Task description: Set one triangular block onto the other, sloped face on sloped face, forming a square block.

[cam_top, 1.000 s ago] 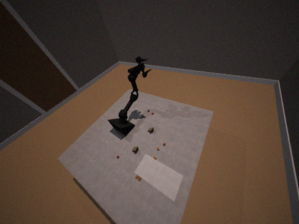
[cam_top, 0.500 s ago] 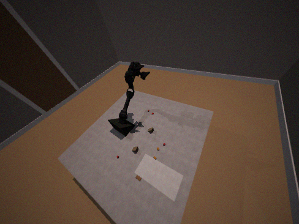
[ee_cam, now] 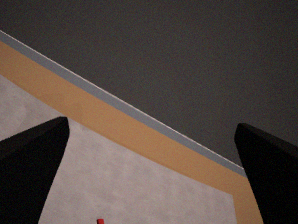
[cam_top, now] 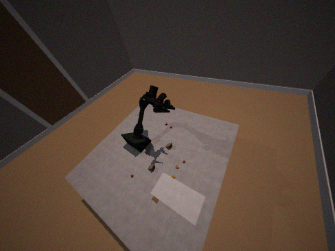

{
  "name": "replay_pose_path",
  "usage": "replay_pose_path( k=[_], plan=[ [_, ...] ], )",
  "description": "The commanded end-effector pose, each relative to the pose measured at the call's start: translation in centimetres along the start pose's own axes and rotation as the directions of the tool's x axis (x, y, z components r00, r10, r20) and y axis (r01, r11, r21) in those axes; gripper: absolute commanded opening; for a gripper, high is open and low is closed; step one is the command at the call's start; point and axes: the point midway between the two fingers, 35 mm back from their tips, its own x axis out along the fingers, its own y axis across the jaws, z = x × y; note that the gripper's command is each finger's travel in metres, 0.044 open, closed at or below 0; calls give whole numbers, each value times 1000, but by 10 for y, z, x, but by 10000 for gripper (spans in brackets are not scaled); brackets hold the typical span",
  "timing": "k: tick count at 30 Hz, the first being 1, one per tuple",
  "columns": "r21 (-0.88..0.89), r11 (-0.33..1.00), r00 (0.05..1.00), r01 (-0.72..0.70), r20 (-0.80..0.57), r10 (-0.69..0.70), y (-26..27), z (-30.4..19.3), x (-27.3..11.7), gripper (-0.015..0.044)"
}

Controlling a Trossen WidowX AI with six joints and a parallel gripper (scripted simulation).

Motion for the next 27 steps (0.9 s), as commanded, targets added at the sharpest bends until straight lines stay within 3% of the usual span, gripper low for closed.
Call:
replay_pose_path(
  k=[1,6,10,16,20,27],
  plan=[
    [115,992,979,-42,-191,64,3,-64,36,440],
    [237,968,887,-87,-424,183,28,-143,64,440],
    [318,942,757,-108,-588,286,57,-204,72,440],
    [428,899,457,-96,-783,422,105,-290,56,440],
    [478,876,238,-70,-845,480,133,-330,33,440],
    [480,875,227,-69,-846,482,134,-332,32,440]
  ],
)
